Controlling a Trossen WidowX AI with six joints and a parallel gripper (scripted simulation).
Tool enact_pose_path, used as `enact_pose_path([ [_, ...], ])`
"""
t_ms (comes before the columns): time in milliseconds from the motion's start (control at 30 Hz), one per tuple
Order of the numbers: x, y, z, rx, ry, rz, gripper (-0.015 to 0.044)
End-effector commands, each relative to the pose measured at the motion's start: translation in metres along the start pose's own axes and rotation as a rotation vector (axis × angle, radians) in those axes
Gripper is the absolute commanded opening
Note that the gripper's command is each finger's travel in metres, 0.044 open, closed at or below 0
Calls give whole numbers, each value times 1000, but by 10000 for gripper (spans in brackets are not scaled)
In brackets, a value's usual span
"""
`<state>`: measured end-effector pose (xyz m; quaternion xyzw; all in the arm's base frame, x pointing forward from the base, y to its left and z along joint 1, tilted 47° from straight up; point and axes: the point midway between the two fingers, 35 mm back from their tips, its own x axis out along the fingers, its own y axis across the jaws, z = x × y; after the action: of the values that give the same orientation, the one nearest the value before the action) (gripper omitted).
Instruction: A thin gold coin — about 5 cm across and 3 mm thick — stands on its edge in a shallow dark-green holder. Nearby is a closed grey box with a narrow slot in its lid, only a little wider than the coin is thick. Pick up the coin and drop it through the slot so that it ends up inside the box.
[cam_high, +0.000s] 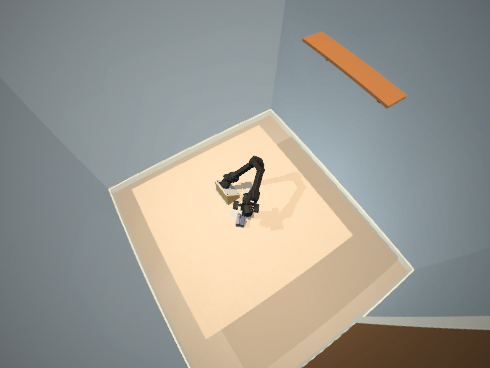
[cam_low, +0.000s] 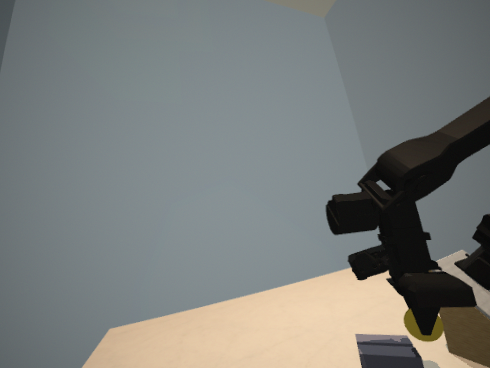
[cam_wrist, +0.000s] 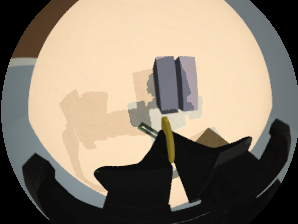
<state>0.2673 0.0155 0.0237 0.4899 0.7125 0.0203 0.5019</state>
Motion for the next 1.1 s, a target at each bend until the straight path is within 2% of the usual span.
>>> enact_pose_path([
  [0, 1, -5, 9, -4, 0, -7, 0],
  [667, 4, -32, 52, -7, 7, -2, 0],
  [1067, 3, -30, 50, -2, 5, 4, 0],
])
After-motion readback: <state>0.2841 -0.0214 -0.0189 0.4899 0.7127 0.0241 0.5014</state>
